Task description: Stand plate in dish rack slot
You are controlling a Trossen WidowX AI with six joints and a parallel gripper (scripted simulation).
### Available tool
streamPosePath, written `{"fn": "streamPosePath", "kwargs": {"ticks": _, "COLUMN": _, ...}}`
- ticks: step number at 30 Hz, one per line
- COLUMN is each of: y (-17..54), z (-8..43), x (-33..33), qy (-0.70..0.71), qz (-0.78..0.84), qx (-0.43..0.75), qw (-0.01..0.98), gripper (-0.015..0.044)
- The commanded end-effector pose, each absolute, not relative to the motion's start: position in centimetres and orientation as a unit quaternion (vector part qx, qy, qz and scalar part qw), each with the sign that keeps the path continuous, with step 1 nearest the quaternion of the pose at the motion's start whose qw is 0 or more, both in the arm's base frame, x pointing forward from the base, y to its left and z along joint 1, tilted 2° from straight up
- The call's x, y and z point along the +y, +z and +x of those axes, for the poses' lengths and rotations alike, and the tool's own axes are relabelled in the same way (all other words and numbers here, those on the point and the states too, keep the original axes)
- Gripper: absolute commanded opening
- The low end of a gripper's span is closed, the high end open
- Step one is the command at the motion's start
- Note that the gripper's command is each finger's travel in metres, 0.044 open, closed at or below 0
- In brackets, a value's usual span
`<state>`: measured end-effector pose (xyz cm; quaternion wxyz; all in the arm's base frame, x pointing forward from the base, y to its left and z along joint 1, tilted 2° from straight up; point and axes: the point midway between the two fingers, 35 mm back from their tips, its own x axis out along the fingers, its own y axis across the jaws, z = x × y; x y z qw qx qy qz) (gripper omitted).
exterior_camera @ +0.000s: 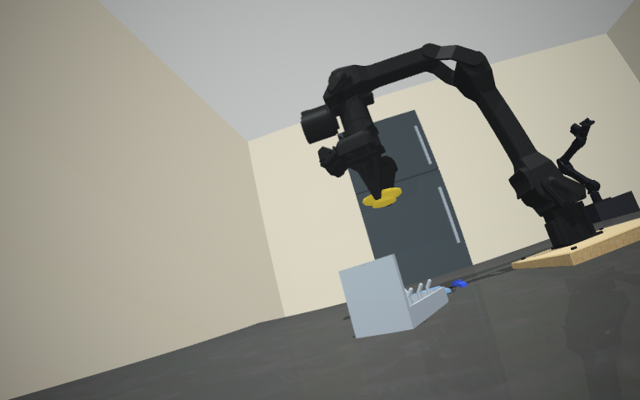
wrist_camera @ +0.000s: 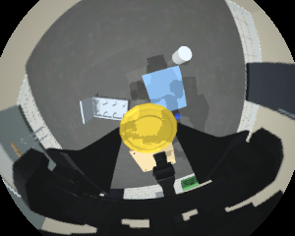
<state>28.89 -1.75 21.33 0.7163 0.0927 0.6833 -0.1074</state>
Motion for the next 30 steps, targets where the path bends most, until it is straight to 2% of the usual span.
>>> {"fn": "streamPosePath", "kwargs": {"ticks": 1, "y": 21.1, "z": 27.6, "x": 1.5, "qy": -0.152, "qz": 0.141, "qx": 0.675, "qw": 0.708, "gripper": 0.0}}
{"fn": "streamPosePath", "kwargs": {"ticks": 12, "y": 20.7, "z": 26.9, "x": 3.5, "qy": -0.174, "qz": 0.172, "qx": 0.668, "qw": 0.703, "gripper": 0.0}}
{"fn": "streamPosePath", "kwargs": {"ticks": 30, "y": 15.0, "z": 34.3, "x": 5.1, "qy": -0.026, "qz": 0.248, "qx": 0.603, "qw": 0.758, "gripper": 0.0}}
